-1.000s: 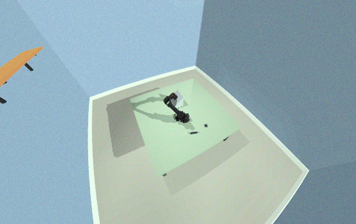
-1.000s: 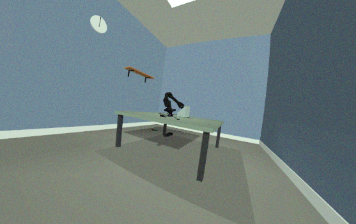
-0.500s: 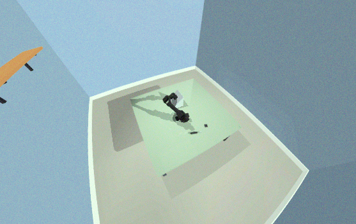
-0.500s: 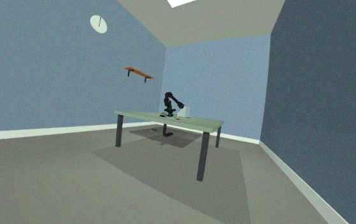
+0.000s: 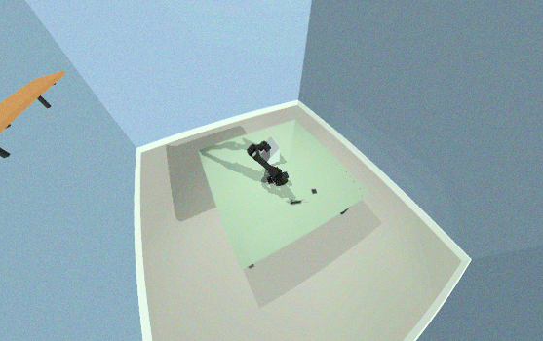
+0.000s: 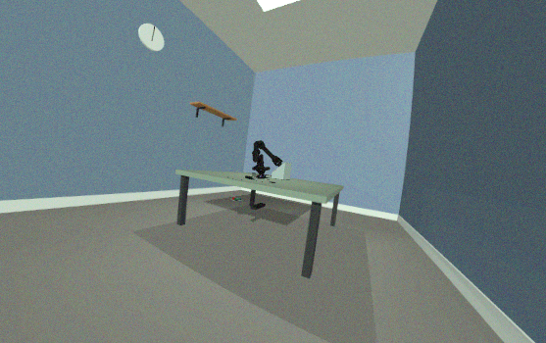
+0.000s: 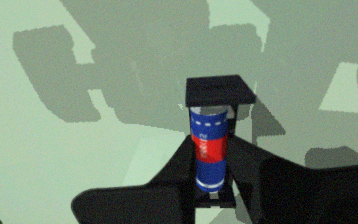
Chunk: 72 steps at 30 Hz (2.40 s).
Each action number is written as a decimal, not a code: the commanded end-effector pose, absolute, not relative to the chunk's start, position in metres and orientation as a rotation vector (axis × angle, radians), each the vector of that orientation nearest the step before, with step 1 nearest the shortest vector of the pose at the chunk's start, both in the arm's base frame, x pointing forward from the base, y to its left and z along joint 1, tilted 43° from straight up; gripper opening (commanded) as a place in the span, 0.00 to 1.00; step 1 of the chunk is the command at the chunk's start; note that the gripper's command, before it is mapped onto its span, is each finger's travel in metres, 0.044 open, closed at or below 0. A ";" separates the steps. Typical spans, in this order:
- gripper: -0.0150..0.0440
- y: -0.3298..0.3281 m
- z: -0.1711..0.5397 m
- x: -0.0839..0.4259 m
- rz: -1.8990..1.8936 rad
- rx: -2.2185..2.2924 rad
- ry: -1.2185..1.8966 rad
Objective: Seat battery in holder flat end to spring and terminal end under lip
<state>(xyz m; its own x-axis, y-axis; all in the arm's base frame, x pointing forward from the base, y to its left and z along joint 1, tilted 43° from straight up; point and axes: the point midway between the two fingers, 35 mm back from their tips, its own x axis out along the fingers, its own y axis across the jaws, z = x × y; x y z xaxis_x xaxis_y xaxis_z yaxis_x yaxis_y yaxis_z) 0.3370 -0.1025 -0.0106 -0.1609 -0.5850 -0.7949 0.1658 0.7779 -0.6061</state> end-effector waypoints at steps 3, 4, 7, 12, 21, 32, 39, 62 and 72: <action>0.38 -0.104 -0.010 0.338 -0.678 -0.353 1.574; 0.38 -0.104 -0.010 0.338 -0.677 -0.354 1.571; 0.38 -0.105 -0.010 0.337 -0.673 -0.357 1.561; 0.38 -0.105 -0.010 0.336 -0.665 -0.362 1.543; 0.38 -0.106 -0.010 0.334 -0.651 -0.369 1.511; 0.38 -0.105 -0.010 0.329 -0.648 -0.370 1.504; 0.38 -0.105 -0.011 0.325 -0.645 -0.371 1.499; 0.38 -0.105 -0.011 0.319 -0.637 -0.371 1.489; 0.38 -0.105 -0.012 0.318 -0.636 -0.372 1.487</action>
